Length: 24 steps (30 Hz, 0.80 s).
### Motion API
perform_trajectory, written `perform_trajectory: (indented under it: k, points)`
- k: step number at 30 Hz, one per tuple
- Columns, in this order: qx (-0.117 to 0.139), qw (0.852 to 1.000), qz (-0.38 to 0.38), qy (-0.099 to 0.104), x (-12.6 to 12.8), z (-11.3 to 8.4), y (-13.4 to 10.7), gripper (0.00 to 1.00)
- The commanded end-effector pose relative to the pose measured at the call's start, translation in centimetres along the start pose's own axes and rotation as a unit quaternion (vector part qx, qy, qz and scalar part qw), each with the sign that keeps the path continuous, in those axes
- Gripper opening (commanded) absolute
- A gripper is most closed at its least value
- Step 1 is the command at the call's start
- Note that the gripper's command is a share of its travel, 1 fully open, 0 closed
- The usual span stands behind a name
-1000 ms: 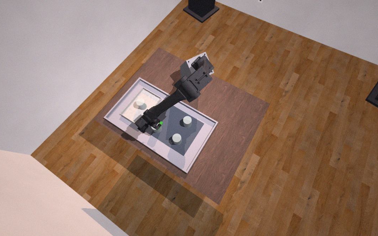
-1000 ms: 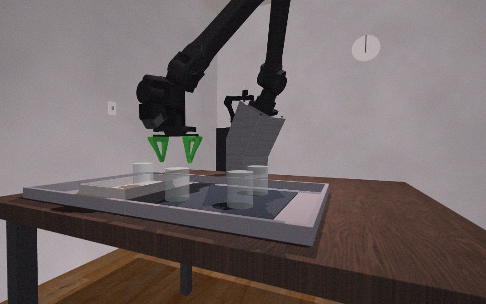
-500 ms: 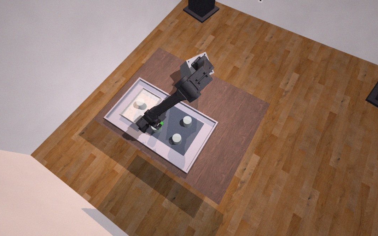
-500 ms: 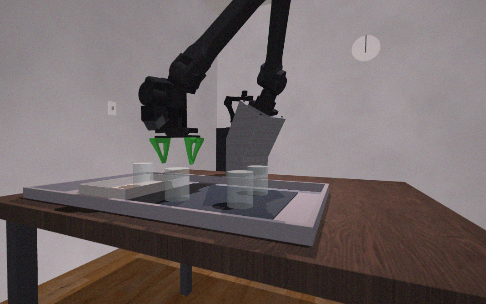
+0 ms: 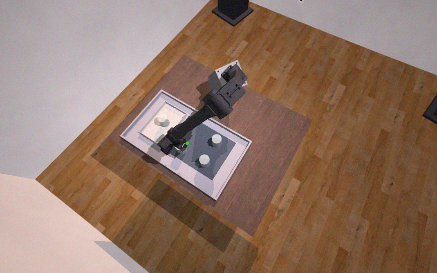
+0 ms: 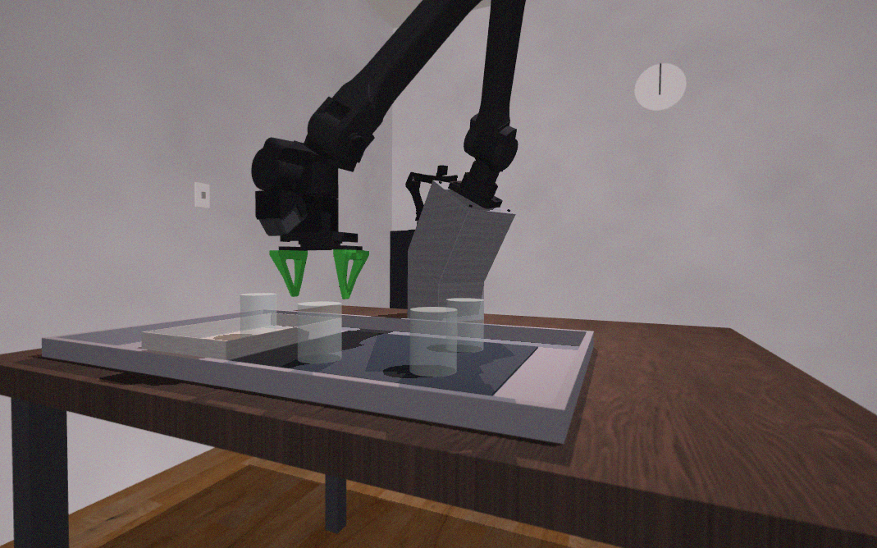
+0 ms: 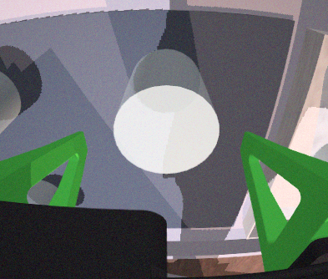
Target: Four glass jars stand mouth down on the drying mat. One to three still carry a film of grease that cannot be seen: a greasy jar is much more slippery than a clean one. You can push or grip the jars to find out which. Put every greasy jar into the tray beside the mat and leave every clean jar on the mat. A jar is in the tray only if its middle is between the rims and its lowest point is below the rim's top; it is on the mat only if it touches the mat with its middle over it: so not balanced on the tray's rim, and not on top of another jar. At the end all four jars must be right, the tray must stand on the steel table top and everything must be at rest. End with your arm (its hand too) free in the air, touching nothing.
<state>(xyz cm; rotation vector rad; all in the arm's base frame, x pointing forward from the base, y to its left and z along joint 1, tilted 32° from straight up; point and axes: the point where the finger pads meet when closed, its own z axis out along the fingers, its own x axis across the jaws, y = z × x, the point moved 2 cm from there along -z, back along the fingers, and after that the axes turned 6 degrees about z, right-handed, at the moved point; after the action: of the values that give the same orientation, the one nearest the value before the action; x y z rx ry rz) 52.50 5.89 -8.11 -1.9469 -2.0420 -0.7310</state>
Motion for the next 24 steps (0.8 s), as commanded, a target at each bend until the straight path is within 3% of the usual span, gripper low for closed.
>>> perform_trajectory:
  k: [1, 19, 24]
  points:
    - [-0.002, 1.0, 0.001, 0.0, 0.3, 0.9, 0.0, 1.0]
    - [-0.002, 1.0, 0.001, 0.0, 0.3, 4.1, 0.0, 1.0]
    - [-0.002, 1.0, 0.001, 0.0, 0.3, 4.1, 0.0, 1.0]
